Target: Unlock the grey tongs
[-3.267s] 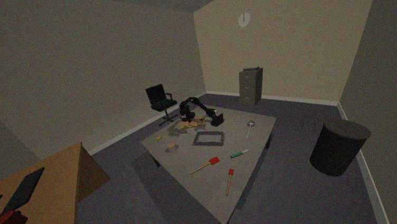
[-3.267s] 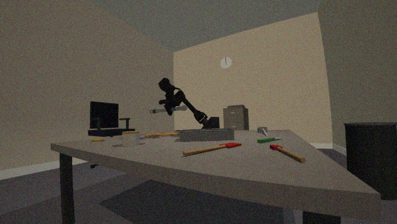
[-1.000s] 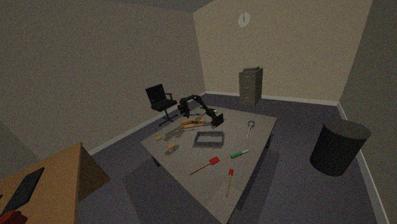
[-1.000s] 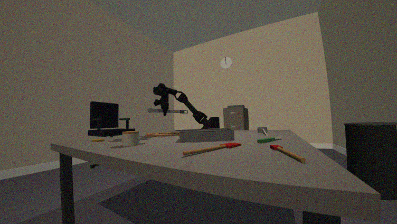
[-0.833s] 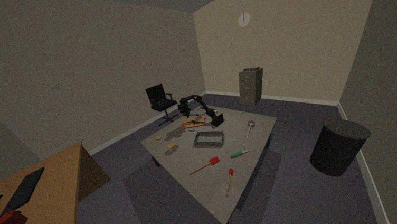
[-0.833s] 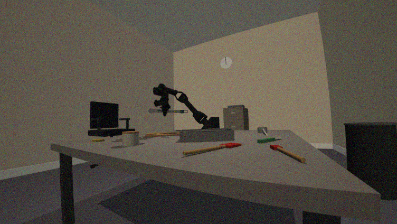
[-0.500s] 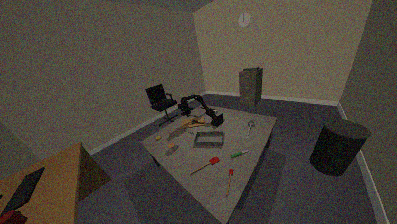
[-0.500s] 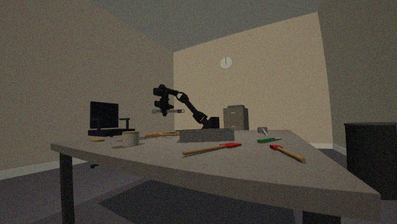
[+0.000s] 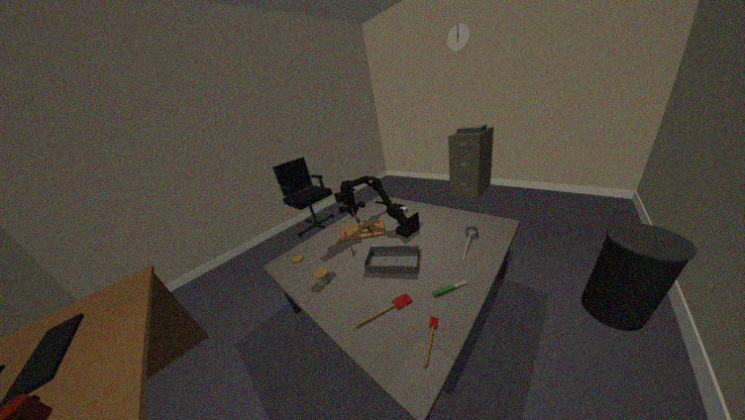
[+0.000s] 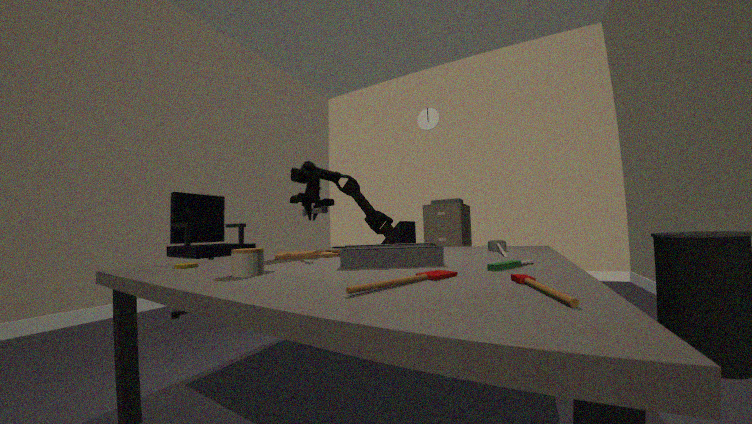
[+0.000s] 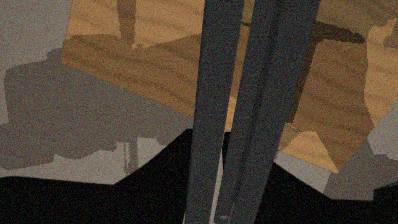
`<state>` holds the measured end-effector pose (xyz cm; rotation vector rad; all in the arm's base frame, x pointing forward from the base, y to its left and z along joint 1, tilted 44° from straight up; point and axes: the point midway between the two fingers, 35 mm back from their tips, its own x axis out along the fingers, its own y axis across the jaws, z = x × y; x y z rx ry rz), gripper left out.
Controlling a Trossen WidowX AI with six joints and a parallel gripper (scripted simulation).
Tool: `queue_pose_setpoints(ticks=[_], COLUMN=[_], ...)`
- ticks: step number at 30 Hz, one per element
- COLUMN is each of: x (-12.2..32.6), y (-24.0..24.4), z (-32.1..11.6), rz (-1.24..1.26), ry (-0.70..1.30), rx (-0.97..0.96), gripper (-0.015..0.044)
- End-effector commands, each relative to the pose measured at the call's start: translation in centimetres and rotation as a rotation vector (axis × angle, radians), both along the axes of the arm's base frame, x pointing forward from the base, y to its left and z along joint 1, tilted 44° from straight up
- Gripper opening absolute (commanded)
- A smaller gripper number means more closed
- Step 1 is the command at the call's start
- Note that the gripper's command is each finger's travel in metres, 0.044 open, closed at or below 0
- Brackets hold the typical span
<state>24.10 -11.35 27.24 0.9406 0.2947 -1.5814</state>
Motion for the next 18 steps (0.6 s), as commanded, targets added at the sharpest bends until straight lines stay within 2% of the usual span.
queue_pose_setpoints(ticks=[1,18], x=[-0.9,-3.6], y=[-0.4,-1.7], z=[0.5,1.8], rz=[-0.137,-0.606], ry=[-0.141,-0.632], rx=[0.0,0.009], gripper=[-0.015,-0.015])
